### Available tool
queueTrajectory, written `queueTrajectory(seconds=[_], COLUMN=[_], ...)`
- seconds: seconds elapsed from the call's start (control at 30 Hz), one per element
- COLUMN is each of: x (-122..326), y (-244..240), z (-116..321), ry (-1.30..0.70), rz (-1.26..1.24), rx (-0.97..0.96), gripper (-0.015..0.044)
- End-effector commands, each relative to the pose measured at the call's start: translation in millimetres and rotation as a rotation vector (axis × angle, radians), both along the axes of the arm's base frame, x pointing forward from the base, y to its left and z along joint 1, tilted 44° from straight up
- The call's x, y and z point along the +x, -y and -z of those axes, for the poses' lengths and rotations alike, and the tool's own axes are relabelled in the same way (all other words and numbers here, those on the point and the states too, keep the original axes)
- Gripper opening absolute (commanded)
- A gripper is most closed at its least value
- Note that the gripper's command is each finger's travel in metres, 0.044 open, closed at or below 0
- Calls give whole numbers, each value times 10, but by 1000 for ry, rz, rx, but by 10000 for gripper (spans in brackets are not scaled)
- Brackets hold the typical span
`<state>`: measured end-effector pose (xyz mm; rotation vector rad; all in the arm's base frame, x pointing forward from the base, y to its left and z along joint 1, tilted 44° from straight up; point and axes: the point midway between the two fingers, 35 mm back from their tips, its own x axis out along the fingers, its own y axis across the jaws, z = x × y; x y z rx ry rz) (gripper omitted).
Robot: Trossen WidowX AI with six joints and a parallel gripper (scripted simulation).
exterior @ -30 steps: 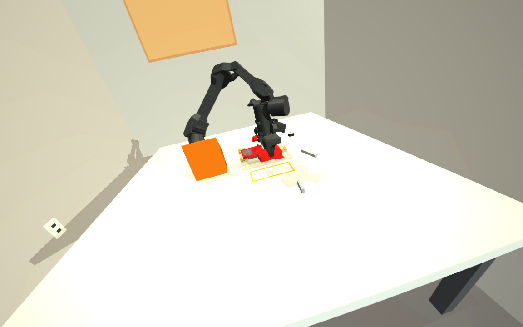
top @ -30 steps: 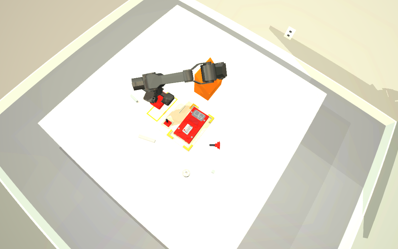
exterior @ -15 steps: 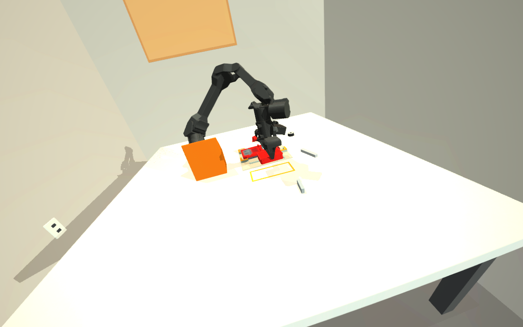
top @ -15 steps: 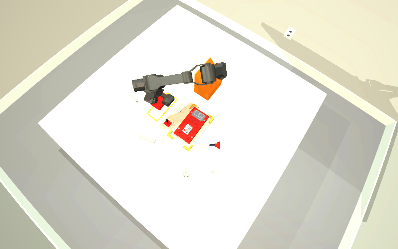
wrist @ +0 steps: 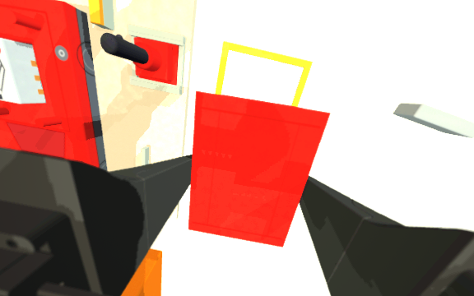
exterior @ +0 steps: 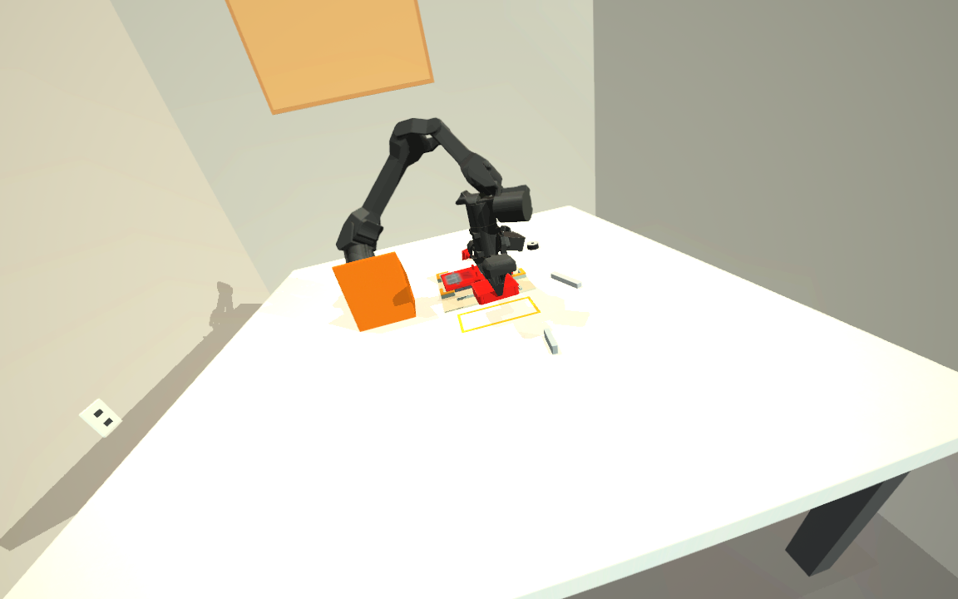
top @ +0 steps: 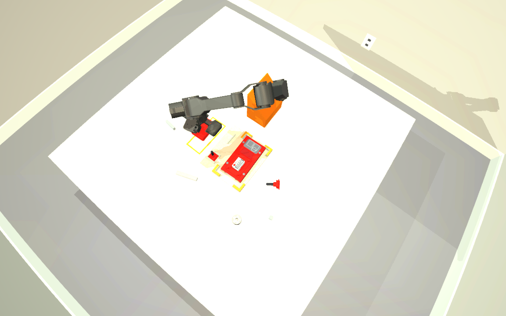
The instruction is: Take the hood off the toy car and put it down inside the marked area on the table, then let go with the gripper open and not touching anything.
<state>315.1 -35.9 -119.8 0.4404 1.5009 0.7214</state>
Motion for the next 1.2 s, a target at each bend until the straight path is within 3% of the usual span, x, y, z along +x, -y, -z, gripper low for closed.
queueTrajectory(seconds=[0.0, 1.17], x=[-18, -49], y=[-31, -189], z=[22, 181], ry=[-6, -6], rz=[4, 4], rx=[5, 7], gripper=[0, 0])
